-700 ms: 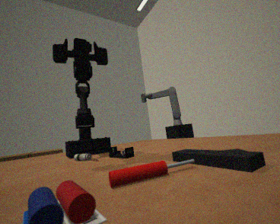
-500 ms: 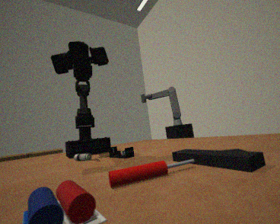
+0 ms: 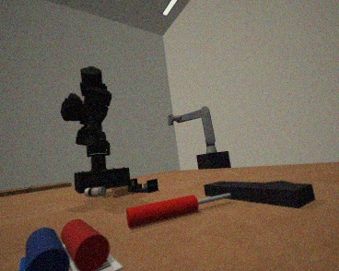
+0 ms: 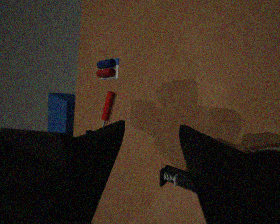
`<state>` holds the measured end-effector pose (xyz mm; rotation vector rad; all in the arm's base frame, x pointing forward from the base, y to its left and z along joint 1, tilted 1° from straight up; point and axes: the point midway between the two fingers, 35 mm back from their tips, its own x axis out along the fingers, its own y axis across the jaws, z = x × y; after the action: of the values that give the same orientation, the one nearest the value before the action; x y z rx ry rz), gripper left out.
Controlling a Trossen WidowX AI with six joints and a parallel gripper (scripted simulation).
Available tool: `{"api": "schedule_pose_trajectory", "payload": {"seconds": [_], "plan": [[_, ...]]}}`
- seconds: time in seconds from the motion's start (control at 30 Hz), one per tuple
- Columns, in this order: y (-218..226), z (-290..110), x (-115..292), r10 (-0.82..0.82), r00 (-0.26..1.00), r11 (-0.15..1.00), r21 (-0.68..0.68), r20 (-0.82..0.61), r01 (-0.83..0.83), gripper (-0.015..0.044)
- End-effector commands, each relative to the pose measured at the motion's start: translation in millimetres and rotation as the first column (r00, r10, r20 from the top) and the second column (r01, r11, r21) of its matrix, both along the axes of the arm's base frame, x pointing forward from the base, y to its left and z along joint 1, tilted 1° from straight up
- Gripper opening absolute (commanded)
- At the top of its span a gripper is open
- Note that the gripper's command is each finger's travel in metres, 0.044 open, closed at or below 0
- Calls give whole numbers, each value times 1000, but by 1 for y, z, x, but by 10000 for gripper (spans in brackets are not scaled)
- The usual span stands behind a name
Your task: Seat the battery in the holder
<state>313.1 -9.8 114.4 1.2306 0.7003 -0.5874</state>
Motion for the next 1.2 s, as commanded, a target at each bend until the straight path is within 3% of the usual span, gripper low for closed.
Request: {"api": "schedule_pose_trajectory", "payload": {"seconds": [0.0, 0.13, 0.2, 1.17], "plan": [[-2, -67, -49, -440, 776, 797, 201, -451, 569, 240], [-3, -91, -81, -604, 486, 557, 101, -632, 824, 240], [-2, -94, -88, -630, 412, 497, 65, -658, 865, 240], [-2, -121, -87, -632, 407, 493, 63, -659, 867, 240]]}}
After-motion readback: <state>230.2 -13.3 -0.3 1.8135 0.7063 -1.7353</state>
